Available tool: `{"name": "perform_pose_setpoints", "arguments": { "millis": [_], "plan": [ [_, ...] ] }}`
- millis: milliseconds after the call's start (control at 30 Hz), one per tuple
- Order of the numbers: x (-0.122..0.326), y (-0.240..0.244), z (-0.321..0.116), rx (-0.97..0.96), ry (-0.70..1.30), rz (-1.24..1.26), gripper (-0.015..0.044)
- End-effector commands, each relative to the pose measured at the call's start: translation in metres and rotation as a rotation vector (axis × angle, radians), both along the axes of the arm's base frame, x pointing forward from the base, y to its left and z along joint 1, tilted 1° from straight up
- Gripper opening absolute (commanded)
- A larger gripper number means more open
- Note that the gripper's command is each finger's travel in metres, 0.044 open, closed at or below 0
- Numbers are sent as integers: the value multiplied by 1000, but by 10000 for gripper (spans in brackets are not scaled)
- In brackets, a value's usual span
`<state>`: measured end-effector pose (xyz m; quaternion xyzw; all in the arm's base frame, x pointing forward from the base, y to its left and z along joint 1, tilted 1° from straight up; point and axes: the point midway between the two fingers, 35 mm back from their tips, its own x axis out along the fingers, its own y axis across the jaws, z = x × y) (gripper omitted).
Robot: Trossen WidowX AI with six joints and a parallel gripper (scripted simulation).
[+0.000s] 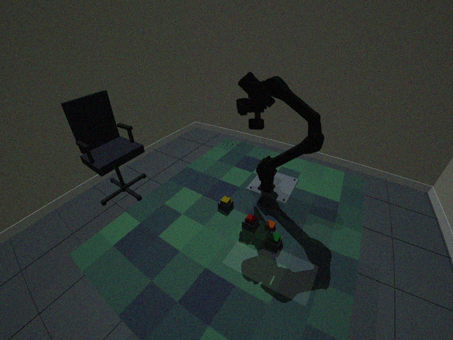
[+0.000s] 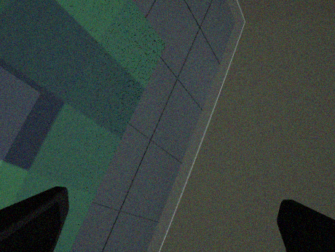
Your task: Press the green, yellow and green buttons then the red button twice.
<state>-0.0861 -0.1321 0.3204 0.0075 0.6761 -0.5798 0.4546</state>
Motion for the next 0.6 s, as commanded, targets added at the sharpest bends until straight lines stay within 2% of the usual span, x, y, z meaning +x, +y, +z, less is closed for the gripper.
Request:
{"name": "perform_pose_setpoints", "arguments": {
  "millis": [0, 267, 567],
  "plan": [
    [54, -41, -10, 4, -148, 192, 400],
    [162, -62, -32, 107, -350, 452, 400],
    [282, -12, -63, 320, -497, 673, 400]
  ]
}}
